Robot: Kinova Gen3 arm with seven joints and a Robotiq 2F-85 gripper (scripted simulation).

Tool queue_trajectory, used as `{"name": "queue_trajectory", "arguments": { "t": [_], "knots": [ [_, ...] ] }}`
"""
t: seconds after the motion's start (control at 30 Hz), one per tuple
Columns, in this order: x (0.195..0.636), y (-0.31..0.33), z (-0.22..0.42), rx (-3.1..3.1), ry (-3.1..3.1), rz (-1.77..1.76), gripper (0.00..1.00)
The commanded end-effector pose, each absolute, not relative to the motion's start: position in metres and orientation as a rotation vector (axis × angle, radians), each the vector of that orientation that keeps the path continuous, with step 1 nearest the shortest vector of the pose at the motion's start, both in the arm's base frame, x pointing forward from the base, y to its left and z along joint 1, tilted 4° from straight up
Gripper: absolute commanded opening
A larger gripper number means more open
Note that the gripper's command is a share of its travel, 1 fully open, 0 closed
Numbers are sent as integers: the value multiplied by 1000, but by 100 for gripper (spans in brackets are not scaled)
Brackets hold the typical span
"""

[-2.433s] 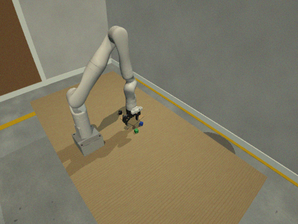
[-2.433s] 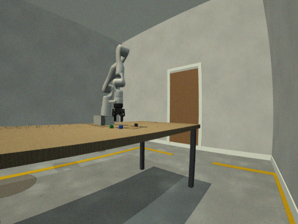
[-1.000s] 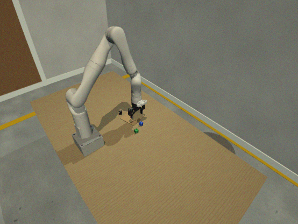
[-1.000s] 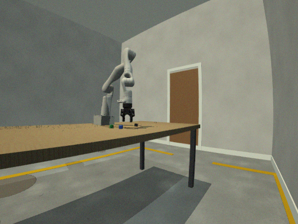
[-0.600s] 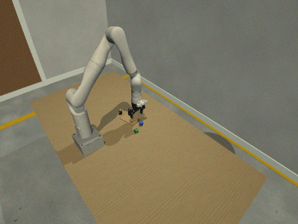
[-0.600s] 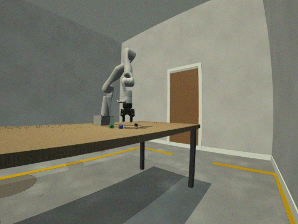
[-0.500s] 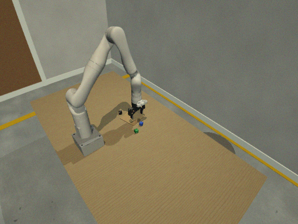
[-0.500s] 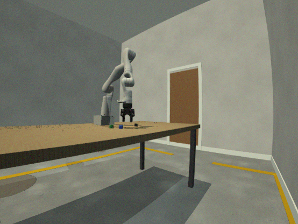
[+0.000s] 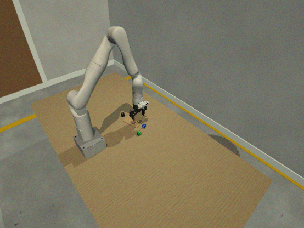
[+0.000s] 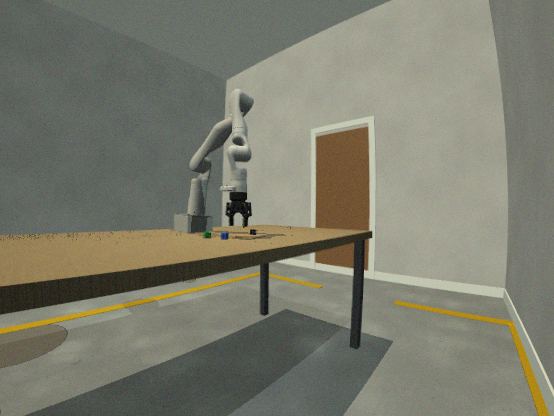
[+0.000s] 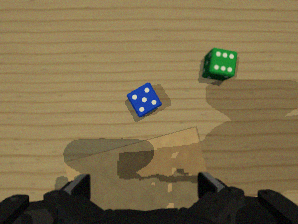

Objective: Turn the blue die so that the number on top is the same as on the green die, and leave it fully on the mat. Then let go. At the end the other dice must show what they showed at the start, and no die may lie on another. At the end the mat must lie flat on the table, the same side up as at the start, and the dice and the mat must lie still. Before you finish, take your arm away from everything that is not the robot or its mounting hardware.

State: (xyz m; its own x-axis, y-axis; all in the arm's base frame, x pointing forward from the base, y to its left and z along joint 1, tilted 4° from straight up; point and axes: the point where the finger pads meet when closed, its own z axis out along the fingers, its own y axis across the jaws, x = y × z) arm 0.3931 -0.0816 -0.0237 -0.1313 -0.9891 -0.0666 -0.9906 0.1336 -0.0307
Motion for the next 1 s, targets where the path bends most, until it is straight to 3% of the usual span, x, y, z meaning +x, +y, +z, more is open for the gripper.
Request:
{"name": "queue_trajectory", "arguments": {
  "t": [0.0,0.97],
  "knots": [
    [394,-76,-22,-2035,2298,31,100],
    [375,89,-13,-2035,2298,31,100]
  ]
}}
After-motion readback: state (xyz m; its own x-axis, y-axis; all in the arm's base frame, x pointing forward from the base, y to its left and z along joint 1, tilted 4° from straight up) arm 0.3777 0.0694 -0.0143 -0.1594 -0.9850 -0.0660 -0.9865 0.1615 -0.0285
